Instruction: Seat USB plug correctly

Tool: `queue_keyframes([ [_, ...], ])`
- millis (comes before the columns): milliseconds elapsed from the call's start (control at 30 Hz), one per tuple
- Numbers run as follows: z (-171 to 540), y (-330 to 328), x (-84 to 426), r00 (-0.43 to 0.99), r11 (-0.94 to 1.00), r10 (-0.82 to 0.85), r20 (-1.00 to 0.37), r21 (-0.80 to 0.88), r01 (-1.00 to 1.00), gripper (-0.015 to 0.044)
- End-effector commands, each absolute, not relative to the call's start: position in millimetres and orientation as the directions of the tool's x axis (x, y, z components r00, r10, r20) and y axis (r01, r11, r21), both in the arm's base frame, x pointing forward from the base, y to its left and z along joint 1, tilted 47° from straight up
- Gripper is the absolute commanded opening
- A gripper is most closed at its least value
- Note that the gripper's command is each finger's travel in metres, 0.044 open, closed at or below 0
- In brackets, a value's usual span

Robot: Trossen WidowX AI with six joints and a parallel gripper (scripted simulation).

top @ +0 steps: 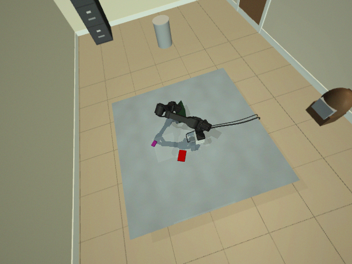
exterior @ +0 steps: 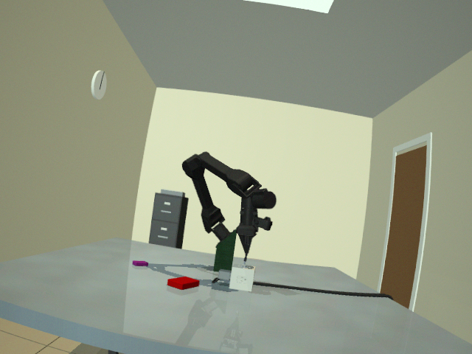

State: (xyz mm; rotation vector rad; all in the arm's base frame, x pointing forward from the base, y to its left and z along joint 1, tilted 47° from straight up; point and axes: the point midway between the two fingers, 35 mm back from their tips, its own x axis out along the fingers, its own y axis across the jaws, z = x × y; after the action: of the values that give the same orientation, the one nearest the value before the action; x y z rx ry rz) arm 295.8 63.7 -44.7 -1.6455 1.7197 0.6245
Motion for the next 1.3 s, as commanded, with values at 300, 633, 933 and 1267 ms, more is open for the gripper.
queue_keyframes([
  [300, -46.6, 62.8, 295.7, 0.016, 0.083, -0.662, -0.749, -0.095, -0.992, 0.0000],
  [633, -47.4, 61.9, 295.7, 0.016, 0.083, -0.662, -0.749, -0.095, -0.992, 0.0000],
  [933, -48.1, 61.1, 295.7, 0.016, 0.083, -0.662, -0.749, -0.095, -0.992, 0.0000],
  [1267, -48.9, 60.3, 295.7, 0.016, 0.083, -0.662, -0.749, -0.095, -0.992, 0.0000],
])
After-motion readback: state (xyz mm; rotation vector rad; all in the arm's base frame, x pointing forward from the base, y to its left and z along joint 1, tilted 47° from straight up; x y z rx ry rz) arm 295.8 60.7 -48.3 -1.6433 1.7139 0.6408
